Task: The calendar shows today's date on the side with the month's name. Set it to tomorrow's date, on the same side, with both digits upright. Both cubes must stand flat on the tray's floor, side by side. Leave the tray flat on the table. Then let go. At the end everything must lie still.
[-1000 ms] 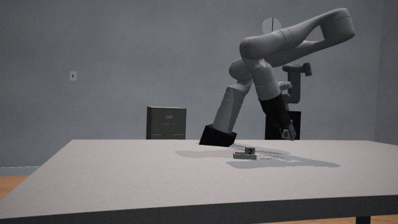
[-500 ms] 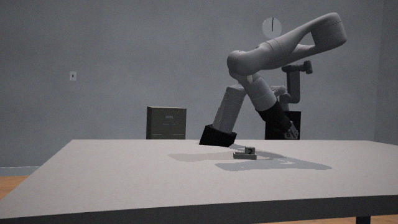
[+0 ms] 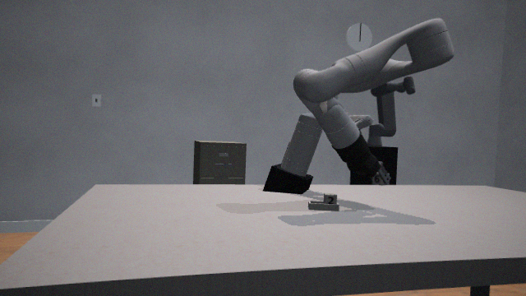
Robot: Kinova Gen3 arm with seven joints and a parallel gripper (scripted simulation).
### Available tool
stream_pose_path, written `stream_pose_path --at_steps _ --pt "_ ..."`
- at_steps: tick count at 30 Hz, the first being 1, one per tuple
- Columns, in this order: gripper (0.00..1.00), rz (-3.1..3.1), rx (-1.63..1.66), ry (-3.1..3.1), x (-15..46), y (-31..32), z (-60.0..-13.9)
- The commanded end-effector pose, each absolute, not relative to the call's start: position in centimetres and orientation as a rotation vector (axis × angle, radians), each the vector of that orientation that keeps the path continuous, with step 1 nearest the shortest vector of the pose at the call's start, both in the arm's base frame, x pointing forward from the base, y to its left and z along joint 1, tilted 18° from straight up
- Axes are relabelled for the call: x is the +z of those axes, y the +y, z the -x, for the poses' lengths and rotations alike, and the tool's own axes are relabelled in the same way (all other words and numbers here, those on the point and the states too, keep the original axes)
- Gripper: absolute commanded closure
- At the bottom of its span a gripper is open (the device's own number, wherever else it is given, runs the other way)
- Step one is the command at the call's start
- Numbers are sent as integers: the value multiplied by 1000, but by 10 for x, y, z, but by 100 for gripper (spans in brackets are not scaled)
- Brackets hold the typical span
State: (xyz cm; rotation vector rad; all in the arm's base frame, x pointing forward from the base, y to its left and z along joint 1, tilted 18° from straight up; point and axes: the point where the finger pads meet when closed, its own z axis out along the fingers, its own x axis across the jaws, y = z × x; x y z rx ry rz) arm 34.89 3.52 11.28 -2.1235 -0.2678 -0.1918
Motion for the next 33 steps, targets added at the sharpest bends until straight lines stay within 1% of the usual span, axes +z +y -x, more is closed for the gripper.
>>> stream_pose_path --at_steps 1,20,33 --pt "40 2124 -193 -267 113 35 -349" --pt "40 2124 -193 -267 105 37 -351" --pt "40 2124 -193 -267 86 41 -355"
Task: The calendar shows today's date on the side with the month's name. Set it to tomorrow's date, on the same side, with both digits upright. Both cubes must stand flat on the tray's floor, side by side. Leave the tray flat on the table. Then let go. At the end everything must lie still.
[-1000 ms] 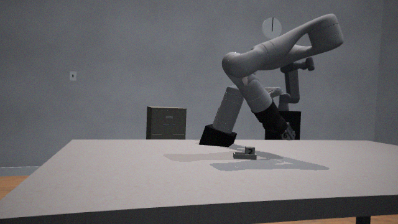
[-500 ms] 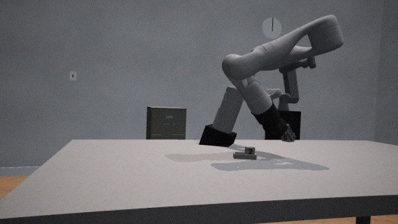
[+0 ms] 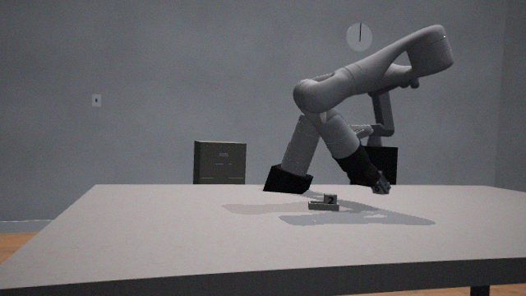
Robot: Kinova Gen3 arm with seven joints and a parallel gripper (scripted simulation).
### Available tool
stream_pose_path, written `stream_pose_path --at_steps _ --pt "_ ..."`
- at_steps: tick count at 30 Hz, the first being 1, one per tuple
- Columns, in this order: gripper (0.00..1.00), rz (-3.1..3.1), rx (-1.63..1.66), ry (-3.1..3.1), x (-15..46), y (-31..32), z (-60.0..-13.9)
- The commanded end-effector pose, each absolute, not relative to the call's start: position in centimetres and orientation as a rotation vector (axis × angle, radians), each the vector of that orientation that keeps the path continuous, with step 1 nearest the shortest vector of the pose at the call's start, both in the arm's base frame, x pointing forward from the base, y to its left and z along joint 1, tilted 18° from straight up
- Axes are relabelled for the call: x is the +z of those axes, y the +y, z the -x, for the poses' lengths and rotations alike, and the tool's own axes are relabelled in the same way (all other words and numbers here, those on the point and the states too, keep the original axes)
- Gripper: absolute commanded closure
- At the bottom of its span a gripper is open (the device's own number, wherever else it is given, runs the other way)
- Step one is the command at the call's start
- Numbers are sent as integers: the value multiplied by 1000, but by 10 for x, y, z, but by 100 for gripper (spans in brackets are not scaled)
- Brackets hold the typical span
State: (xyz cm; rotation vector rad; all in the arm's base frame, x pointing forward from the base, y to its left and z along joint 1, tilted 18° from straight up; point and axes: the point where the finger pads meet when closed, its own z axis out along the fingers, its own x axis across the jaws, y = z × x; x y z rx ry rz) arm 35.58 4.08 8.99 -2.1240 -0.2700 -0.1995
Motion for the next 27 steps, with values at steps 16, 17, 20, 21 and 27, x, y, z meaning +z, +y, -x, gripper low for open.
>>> stream_pose_path --at_steps 16,17,20,21,27 --pt "40 2124 -193 -267 64 47 -360" --pt "40 2124 -193 -267 63 47 -360" --pt "40 2124 -193 -267 60 47 -361" --pt "40 2124 -193 -267 60 47 -361" --pt "40 2124 -193 -267 55 49 -362"
